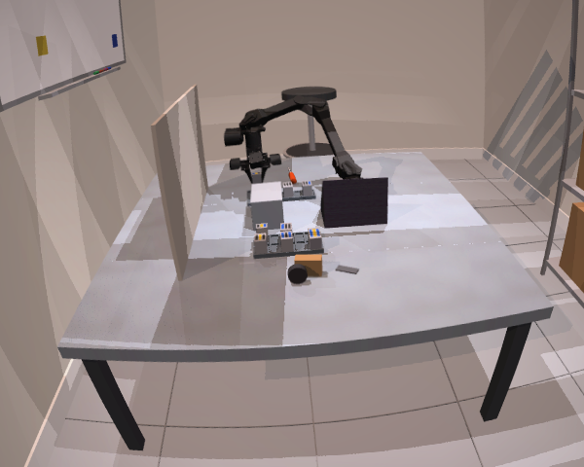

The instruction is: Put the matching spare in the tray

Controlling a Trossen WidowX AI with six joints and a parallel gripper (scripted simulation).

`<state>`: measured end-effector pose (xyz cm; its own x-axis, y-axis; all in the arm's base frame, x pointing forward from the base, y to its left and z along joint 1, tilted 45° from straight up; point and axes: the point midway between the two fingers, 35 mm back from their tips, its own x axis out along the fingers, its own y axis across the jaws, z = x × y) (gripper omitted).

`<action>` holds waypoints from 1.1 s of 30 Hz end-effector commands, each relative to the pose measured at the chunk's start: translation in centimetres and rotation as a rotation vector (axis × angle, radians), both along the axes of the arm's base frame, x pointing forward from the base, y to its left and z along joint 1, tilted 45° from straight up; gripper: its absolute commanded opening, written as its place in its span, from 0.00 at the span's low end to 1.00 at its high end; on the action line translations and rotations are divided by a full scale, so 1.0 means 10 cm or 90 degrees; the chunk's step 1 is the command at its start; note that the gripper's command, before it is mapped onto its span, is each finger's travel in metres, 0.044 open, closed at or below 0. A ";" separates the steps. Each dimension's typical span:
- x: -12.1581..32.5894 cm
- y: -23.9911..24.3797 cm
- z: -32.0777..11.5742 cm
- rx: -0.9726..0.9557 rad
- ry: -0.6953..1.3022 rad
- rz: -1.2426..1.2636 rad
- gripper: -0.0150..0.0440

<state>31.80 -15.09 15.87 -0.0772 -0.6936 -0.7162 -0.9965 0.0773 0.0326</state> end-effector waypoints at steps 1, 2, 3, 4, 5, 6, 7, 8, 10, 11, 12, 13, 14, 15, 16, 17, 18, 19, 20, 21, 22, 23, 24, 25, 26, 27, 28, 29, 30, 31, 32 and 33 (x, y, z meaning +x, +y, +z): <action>-0.01 -0.03 -0.02 -0.004 0.002 0.000 0.25; -0.01 -0.04 -0.03 -0.004 0.002 0.000 0.25; -0.02 -0.04 -0.03 -0.004 0.002 0.000 0.25; -0.02 -0.05 -0.04 -0.004 0.002 0.000 0.25; -0.02 -0.06 -0.04 -0.004 0.002 0.000 0.25; -0.02 -0.06 -0.05 -0.004 0.002 0.000 0.25; -0.02 -0.07 -0.05 -0.004 0.002 0.000 0.25; -0.02 -0.07 -0.06 -0.004 0.002 0.000 0.25; -0.02 -0.08 -0.07 -0.004 0.002 0.000 0.25; -0.03 -0.09 -0.07 -0.004 0.002 0.000 0.25; -0.03 -0.09 -0.08 -0.004 0.002 0.000 0.25; -0.03 -0.10 -0.08 -0.005 0.002 0.000 0.25; -0.03 -0.10 -0.09 -0.005 0.002 0.000 0.25; -0.03 -0.11 -0.09 -0.005 0.002 0.000 0.25; -0.03 -0.11 -0.10 -0.005 0.002 0.000 0.25; -0.03 -0.12 -0.10 -0.005 0.002 0.000 0.25; -0.04 -0.12 -0.11 -0.005 0.002 0.000 0.25; -0.04 -0.13 -0.11 -0.005 0.002 0.000 0.25; -0.04 -0.13 -0.12 -0.005 0.002 0.000 0.25; -0.04 -0.14 -0.12 -0.005 0.002 0.000 0.25; -0.04 -0.15 -0.13 -0.005 0.002 0.000 0.25; -0.04 -0.15 -0.13 -0.005 0.002 0.000 0.25; -0.04 -0.16 -0.14 -0.006 0.002 0.000 0.25; -0.05 -0.16 -0.14 -0.006 0.002 0.000 0.25; -0.05 -0.17 -0.15 -0.006 0.002 0.000 0.25; -0.05 -0.17 -0.15 -0.006 0.002 0.000 0.25; -0.05 -0.18 -0.16 -0.006 0.002 0.000 0.25; -0.05 -0.18 -0.16 -0.006 0.002 0.000 0.25; -0.05 -0.19 -0.17 -0.006 0.002 0.000 0.25; -0.06 -0.19 -0.17 -0.006 0.002 0.000 0.25; -0.06 -0.20 -0.18 -0.006 0.002 0.000 0.25; -0.06 -0.20 -0.18 -0.006 0.003 0.000 0.25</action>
<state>31.36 -16.84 14.18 -0.0771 -0.6967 -0.7132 -0.9965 0.0773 0.0323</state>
